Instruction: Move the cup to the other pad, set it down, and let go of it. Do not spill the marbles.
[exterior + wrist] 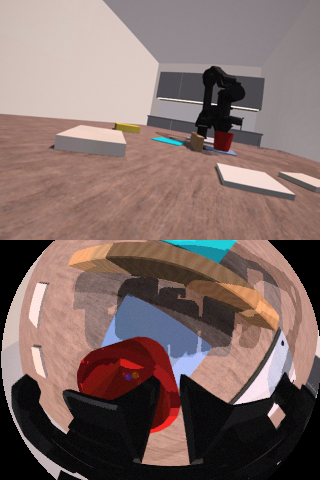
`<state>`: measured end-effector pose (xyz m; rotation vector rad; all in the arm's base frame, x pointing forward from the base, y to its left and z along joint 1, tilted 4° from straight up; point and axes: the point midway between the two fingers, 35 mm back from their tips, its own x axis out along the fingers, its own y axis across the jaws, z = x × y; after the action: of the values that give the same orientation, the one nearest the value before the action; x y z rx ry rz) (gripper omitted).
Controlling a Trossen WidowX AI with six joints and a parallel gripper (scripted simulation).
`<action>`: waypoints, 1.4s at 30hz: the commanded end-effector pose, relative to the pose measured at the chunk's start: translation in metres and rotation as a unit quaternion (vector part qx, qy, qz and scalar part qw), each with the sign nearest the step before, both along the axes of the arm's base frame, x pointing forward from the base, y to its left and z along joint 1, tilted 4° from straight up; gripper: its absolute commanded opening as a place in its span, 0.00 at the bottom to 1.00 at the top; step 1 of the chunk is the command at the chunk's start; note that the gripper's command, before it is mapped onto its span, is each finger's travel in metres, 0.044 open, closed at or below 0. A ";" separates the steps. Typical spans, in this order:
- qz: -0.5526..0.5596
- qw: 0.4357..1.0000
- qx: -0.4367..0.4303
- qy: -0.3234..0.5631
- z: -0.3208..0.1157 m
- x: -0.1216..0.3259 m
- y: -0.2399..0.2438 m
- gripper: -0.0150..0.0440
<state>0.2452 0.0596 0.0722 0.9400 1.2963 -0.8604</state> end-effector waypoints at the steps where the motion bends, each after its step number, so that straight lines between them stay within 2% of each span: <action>1: 0.000 1.000 0.000 0.000 0.000 0.000 0.000 0.35; 10: 0.000 1.000 0.000 0.000 0.000 0.000 0.000 0.25; 37: -0.001 1.000 -0.002 0.000 0.071 -0.008 0.001 0.25; 42: -0.001 1.000 -0.002 0.000 0.073 -0.010 0.002 0.25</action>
<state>0.2351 0.0614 0.1408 0.9323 1.3058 -0.8633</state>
